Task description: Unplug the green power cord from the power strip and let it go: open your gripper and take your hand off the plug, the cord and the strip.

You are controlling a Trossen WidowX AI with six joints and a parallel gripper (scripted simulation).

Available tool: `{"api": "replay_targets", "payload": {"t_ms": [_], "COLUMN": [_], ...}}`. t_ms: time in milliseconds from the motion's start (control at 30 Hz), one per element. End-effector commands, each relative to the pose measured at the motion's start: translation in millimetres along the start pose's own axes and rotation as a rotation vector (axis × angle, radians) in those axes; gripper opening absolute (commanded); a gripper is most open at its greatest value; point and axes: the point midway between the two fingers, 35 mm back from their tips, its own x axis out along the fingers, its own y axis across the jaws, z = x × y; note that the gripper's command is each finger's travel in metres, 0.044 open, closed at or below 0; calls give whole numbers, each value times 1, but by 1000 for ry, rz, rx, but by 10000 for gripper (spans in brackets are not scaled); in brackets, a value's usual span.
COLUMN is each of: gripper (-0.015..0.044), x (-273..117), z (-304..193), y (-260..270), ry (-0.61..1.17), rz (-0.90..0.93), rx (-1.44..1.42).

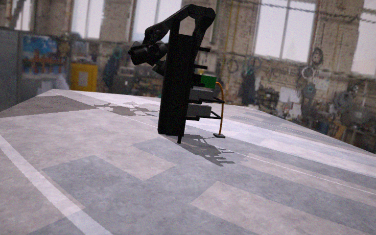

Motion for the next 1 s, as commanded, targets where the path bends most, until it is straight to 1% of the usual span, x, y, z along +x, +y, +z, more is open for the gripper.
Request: {"api": "replay_targets", "payload": {"t_ms": [0, 133, 267, 633, 967], "gripper": [374, 269, 164, 160, 160], "x": [0, -6, -21, -78, -151], "z": [0, -8, -22, -62, -87], "y": [0, 7, 21, 59, 88], "ry": [2, 50, 148, 440, 696], "rz": [0, 7, 29, 169, 400], "rx": [-1, -32, -97, -309, -525]}}
